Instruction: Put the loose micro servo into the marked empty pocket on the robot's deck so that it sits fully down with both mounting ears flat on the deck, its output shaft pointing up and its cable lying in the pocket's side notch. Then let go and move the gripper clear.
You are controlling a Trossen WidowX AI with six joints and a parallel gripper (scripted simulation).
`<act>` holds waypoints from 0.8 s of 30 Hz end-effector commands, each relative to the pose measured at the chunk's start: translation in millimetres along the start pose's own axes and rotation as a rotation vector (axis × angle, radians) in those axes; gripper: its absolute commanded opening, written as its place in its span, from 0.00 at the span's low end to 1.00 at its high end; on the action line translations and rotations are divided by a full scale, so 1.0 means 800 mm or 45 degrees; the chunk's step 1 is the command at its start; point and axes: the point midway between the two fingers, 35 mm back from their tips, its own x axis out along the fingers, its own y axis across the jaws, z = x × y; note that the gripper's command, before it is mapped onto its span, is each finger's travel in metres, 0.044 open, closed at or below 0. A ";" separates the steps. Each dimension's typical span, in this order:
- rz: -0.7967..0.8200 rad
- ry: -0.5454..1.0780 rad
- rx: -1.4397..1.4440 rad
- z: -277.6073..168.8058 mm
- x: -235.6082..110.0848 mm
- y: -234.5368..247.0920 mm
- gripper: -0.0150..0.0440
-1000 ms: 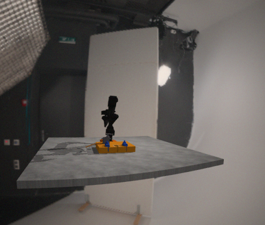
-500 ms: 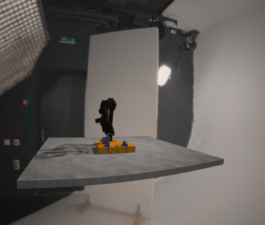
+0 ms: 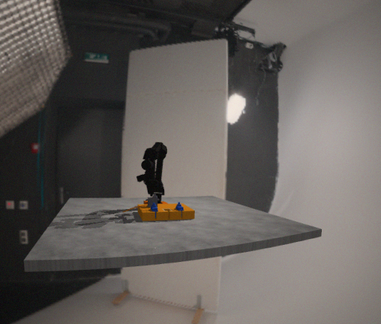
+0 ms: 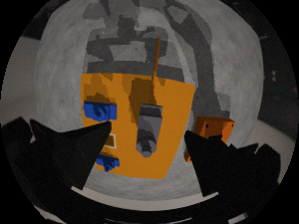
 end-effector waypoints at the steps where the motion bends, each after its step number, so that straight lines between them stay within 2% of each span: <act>1: -0.002 0.006 0.005 -0.002 0.007 -0.001 1.00; 16: -0.002 0.006 0.005 -0.002 0.031 -0.001 1.00; 24: -0.002 0.006 0.005 -0.002 0.031 -0.001 0.64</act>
